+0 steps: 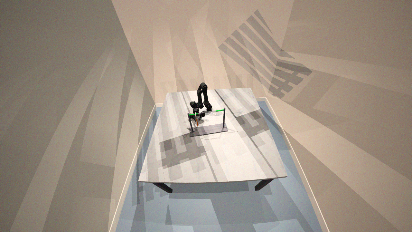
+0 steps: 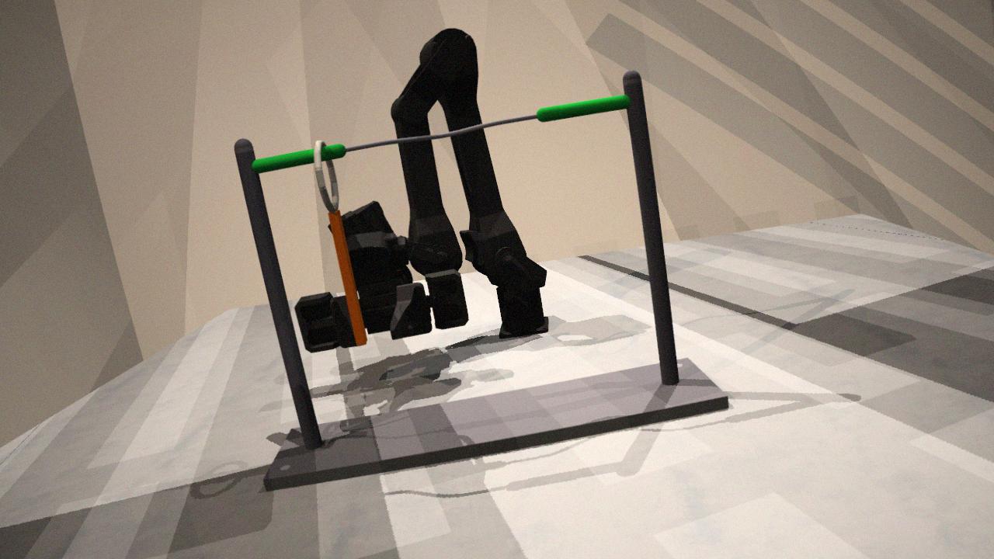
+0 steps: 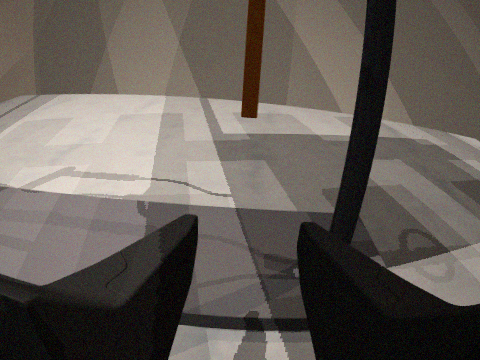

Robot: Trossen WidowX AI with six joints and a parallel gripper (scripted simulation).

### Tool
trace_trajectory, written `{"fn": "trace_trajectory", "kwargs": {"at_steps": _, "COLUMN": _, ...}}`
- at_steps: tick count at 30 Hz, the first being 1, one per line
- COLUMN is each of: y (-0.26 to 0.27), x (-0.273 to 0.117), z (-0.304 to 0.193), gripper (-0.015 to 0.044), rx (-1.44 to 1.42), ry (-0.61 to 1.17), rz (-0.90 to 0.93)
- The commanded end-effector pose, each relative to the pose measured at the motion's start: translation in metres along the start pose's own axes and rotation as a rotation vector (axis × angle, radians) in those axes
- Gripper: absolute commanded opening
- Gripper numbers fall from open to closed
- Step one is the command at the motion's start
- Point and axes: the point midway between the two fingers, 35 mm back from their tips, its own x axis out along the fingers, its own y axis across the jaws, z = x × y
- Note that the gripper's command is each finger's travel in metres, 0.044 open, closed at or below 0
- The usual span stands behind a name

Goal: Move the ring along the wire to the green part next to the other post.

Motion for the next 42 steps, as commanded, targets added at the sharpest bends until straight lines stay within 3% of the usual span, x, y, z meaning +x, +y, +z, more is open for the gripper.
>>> {"fn": "trace_trajectory", "kwargs": {"at_steps": 1, "y": -0.001, "x": 0.010, "z": 0.010, "gripper": 0.0160, "rx": 0.002, "ry": 0.003, "rz": 0.004}}
{"fn": "trace_trajectory", "kwargs": {"at_steps": 10, "y": -0.001, "x": 0.040, "z": 0.049, "gripper": 0.0160, "rx": -0.005, "ry": -0.010, "rz": 0.003}}
{"fn": "trace_trajectory", "kwargs": {"at_steps": 42, "y": -0.005, "x": 0.080, "z": 0.052, "gripper": 0.0160, "rx": -0.007, "ry": -0.010, "rz": 0.003}}
